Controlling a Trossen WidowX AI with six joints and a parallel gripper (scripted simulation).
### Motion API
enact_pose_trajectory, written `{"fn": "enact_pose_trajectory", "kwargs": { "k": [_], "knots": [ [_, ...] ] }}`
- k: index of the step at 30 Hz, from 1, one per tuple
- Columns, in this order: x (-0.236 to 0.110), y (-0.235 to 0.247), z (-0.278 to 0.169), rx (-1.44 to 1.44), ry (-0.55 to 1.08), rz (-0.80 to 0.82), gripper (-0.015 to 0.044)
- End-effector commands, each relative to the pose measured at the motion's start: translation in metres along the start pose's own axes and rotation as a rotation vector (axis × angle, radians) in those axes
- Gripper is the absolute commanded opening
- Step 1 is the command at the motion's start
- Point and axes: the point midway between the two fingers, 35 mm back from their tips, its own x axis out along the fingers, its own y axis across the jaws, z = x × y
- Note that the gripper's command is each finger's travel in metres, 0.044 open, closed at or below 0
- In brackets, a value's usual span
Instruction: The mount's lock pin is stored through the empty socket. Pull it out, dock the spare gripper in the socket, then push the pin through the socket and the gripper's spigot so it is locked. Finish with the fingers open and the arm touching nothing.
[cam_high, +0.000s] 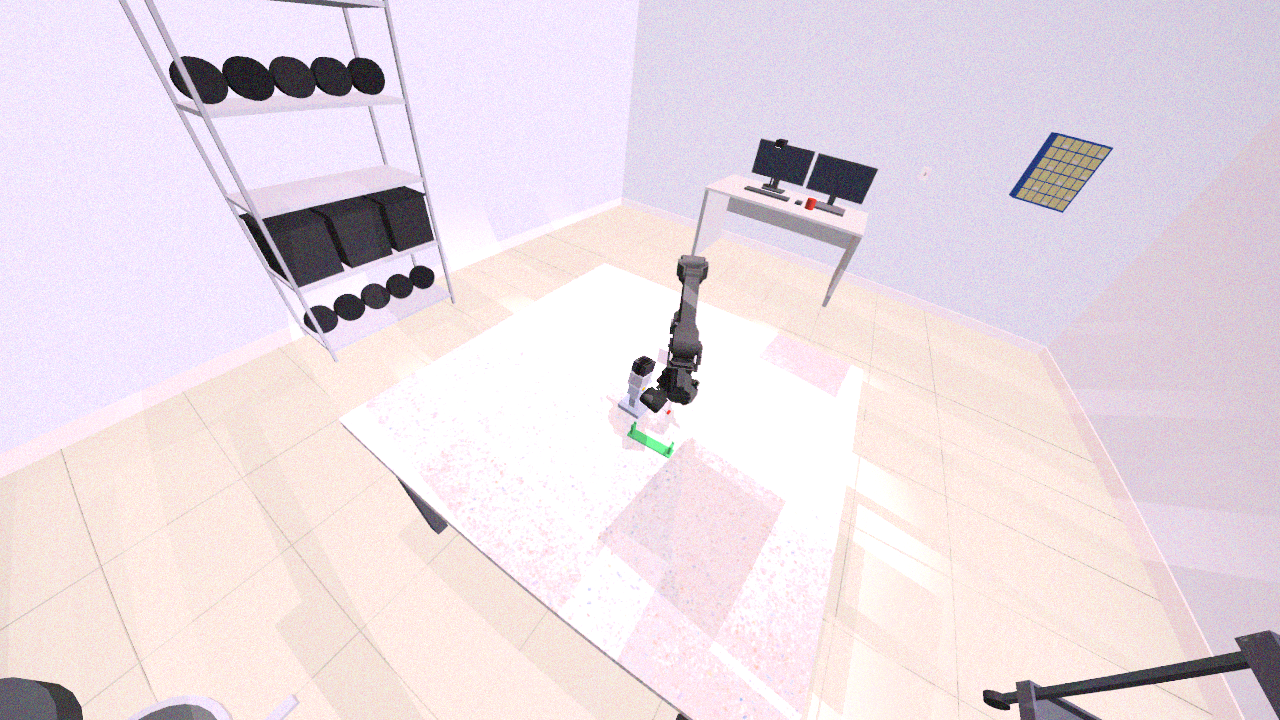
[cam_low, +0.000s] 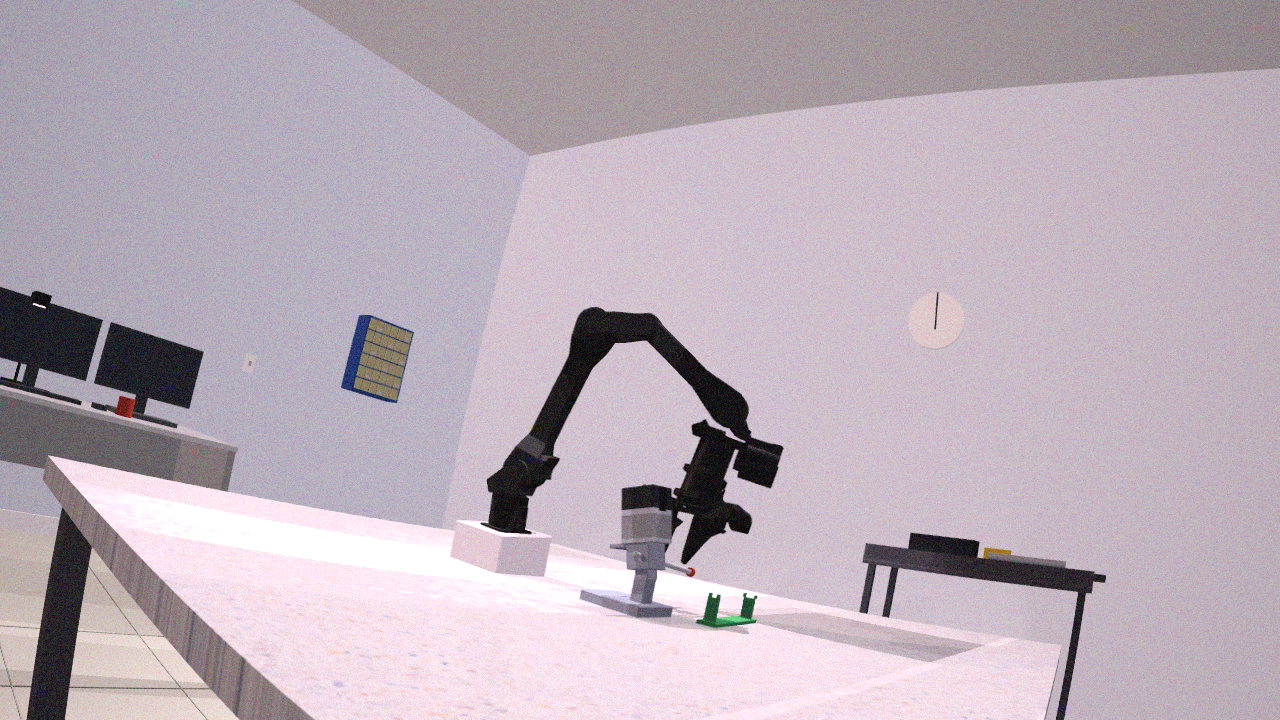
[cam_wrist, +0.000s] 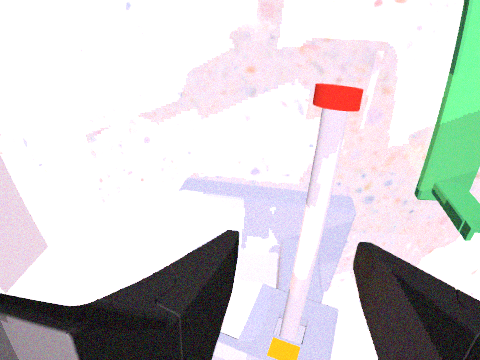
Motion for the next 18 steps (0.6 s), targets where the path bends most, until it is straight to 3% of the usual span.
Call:
{"fn": "enact_pose_trajectory", "kwargs": {
  "k": [1, 18],
  "knots": [
    [-0.009, 0.000, 0.004, 0.001, -0.002, -0.001, 0.0200],
    [-0.038, 0.003, 0.014, -0.011, 0.012, 0.004, 0.0200]
  ]
}}
